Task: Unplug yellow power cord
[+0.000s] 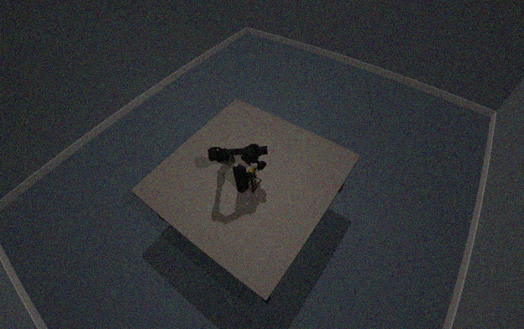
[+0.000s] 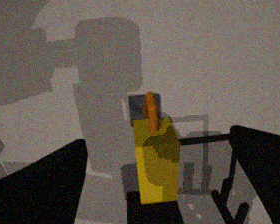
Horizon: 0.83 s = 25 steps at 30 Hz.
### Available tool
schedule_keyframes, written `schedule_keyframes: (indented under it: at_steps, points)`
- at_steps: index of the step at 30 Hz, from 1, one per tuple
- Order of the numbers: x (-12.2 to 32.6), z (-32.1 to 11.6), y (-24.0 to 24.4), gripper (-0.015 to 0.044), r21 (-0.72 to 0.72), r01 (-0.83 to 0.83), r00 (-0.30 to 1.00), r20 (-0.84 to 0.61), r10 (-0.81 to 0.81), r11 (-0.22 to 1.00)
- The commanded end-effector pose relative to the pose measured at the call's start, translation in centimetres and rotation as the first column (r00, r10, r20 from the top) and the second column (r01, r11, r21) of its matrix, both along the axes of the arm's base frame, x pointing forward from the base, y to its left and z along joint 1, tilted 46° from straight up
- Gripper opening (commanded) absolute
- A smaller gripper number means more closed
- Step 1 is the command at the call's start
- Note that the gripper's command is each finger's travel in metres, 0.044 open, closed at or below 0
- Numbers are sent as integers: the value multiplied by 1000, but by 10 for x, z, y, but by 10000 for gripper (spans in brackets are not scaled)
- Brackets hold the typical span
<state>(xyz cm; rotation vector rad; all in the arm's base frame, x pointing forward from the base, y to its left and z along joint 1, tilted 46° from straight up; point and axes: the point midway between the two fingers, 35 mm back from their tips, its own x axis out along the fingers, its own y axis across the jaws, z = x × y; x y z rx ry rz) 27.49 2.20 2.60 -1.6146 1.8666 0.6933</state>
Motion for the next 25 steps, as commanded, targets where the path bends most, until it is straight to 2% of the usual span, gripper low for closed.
schedule_keyframes:
  at_steps: [1, 4, 25]
  points:
    - [3, -18, 26, 440, 3, -5, 1000, -8, 5, 1000]
    - [3, -29, 42, 440, 3, -5, 1000, -8, 5, 1000]
    - [3, -29, 42, 440, 3, -5, 1000, -8, 5, 1000]
